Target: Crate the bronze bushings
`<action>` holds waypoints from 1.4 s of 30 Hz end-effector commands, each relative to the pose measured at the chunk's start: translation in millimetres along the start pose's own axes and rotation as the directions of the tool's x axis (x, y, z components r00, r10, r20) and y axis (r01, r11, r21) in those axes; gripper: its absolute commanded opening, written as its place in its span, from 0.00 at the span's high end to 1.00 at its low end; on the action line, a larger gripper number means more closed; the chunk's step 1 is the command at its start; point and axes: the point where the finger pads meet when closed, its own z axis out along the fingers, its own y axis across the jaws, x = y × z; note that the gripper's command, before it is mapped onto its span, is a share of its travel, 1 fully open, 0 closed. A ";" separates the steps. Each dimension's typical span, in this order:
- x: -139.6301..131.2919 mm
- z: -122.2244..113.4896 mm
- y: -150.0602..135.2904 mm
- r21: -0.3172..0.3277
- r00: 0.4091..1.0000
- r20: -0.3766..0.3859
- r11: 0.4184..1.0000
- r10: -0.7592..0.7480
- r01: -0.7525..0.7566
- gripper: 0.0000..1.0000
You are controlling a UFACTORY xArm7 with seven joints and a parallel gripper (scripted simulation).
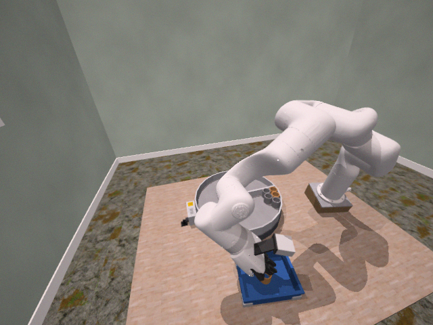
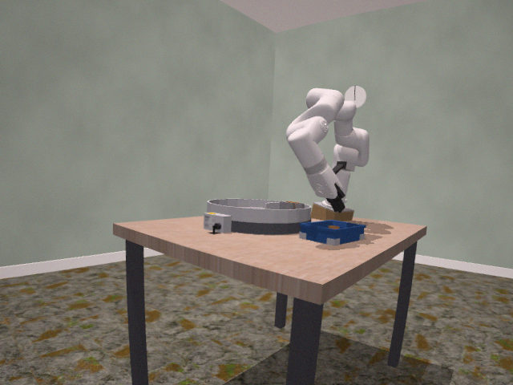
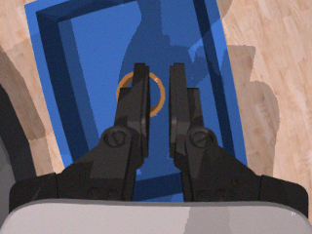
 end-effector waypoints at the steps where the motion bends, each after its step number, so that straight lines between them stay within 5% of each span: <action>1: 7.0 -9.0 0.2 -0.001 1.000 0.002 1.000 -0.001 0.001 0.89; 42: 16.9 -20.7 0.2 -0.001 1.000 0.002 1.000 -0.001 0.001 0.89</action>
